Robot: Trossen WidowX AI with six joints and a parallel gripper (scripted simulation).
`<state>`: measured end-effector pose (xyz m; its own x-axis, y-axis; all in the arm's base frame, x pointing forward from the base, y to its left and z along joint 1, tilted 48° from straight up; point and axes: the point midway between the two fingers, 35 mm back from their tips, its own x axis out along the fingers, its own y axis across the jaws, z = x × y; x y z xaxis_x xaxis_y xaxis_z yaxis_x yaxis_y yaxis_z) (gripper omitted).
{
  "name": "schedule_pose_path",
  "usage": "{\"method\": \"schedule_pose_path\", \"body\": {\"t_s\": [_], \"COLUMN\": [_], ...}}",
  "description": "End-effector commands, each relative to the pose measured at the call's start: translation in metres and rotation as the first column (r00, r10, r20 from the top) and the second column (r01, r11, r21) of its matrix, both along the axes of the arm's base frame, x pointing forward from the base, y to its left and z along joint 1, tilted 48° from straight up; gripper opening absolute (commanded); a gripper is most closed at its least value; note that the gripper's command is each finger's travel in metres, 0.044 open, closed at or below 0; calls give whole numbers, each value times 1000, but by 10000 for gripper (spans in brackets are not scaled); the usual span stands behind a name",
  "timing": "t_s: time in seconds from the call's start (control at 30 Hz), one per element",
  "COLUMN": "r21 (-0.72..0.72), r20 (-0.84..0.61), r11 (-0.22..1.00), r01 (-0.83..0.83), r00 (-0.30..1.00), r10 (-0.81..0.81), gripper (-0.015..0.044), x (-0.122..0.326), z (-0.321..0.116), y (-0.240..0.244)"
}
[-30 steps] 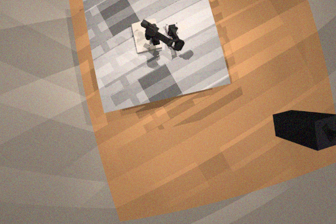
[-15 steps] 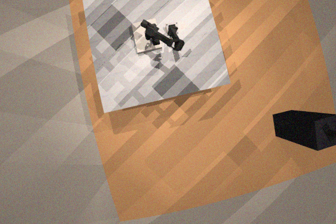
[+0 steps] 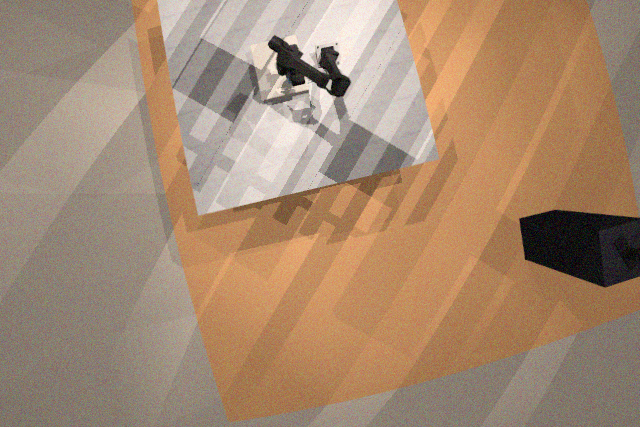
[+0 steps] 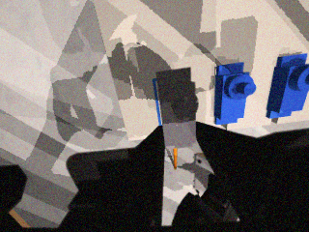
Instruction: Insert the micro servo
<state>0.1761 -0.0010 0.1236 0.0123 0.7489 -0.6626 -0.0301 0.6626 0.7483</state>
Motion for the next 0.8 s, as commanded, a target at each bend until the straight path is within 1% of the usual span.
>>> {"method": "schedule_pose_path", "body": {"t_s": [0.0,0.77], "r21": [-7,-7], "r20": [8,8], "r11": [1000,1000], "r01": [-2,-2], "r00": [1000,1000], "r10": [2,2], "gripper": [0,0], "x": [2,-3], "z": [2,1], "y": [-3,-4]}}
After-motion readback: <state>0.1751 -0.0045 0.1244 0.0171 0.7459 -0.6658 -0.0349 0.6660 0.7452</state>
